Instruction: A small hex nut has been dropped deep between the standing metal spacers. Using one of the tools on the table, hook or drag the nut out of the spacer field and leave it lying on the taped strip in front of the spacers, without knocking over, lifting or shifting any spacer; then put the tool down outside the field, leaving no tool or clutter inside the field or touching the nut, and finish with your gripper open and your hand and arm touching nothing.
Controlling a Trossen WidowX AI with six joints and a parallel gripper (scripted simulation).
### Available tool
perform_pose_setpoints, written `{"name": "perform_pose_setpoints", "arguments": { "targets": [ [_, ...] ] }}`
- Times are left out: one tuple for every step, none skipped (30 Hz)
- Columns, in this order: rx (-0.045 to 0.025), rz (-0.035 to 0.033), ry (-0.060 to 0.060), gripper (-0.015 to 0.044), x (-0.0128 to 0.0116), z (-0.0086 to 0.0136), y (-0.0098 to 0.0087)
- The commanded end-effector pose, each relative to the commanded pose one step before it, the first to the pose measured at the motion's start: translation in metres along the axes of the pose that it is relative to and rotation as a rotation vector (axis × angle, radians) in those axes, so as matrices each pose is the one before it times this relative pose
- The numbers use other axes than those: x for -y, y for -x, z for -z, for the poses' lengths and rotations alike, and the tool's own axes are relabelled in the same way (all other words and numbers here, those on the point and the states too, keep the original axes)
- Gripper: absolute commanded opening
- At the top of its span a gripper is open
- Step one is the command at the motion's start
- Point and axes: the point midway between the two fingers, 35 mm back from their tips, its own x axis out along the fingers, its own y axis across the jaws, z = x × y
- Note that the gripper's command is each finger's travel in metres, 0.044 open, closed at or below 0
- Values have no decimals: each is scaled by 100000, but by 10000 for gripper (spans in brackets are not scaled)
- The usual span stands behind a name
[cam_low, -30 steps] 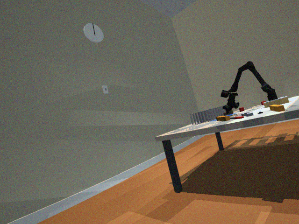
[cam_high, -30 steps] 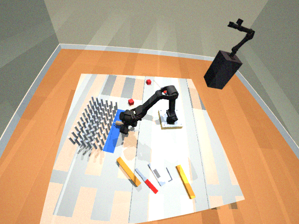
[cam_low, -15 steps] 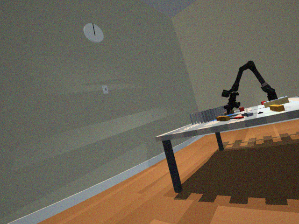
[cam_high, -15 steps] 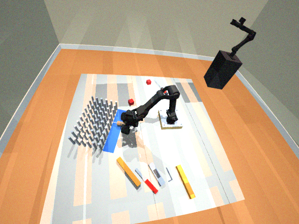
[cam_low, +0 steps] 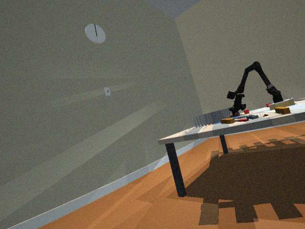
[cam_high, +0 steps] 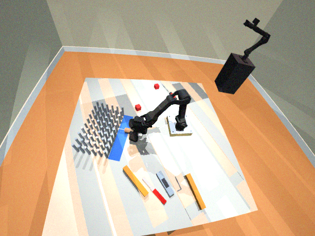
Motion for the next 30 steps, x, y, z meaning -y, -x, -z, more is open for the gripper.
{"name": "perform_pose_setpoints", "arguments": {
  "targets": [
    [-1230,-437,-780,0,-99,88,338],
    [7,1,0,0,1,-56,37],
    [7,0,0,0,1,-56,37],
    [7,1,1,0,0,-56,37],
    [7,1,1,0,1,-56,37],
    [7,1,1,0,2,-56,36],
    [7,1,1,0,1,-56,36],
    [7,1,0,0,1,-56,36],
    [7,1,0,0,1,-56,37],
    [7,1,0,0,1,-56,37],
    [7,1,1,0,1,-56,36],
    [7,1,1,0,1,-56,36],
    [7,1,1,0,1,-56,36],
    [7,1,0,0,0,-56,36],
    [7,1,0,0,0,-56,36],
    [6,1,0,0,0,-56,36],
    [6,1,1,0,0,-56,36],
    [7,1,1,0,0,-56,36],
    [7,1,1,0,0,-56,36],
    [7,1,0,0,0,-56,36],
    [7,1,0,0,-1,-56,36],
    [7,1,1,0,0,-59,38],
    [7,1,1,0,0,-60,38],
    [7,1,1,0,-1,-59,38],
    [7,1,1,0,-1,-59,38],
    [7,1,1,0,0,-59,38],
    [7,1,1,0,-1,-59,38],
    [7,1,0,0,-1,-59,38],
    [7,1,0,0,-1,-59,38],
    [7,2,0,0,-1,-59,38]
  ]
}}
